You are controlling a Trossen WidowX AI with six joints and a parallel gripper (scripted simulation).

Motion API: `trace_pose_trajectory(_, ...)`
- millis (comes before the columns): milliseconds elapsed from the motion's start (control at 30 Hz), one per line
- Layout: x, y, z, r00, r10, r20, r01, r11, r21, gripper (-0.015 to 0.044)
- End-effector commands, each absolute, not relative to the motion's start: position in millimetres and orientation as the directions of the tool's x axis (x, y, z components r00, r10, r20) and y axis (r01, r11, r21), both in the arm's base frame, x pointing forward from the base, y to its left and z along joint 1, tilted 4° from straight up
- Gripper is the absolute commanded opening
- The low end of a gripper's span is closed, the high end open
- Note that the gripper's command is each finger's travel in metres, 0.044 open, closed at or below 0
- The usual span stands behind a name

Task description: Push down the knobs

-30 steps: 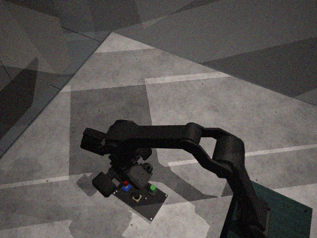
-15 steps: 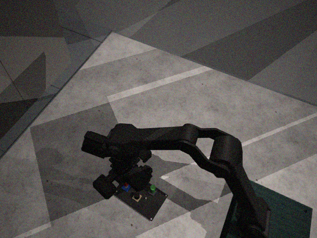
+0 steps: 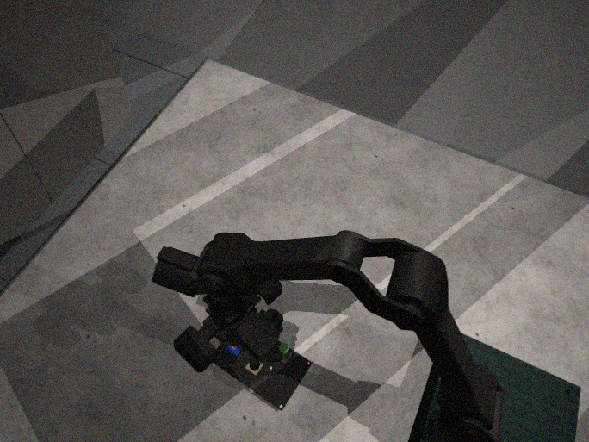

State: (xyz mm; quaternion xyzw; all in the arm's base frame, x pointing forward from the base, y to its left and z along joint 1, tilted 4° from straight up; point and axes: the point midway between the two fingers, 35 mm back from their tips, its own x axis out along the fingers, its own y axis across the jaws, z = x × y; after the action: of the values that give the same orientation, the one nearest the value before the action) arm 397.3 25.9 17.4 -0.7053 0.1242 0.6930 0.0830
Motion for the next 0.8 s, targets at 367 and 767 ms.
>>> trace_pose_trajectory(367, 397.5, 25.0, 13.2, 0.009, -0.064, -0.998, -0.285, -0.957, 0.059, 0.0)
trace_pose_trajectory(767, 397.5, 24.9, 11.1, 0.009, -0.064, -0.998, -0.285, -0.957, 0.059, 0.0)
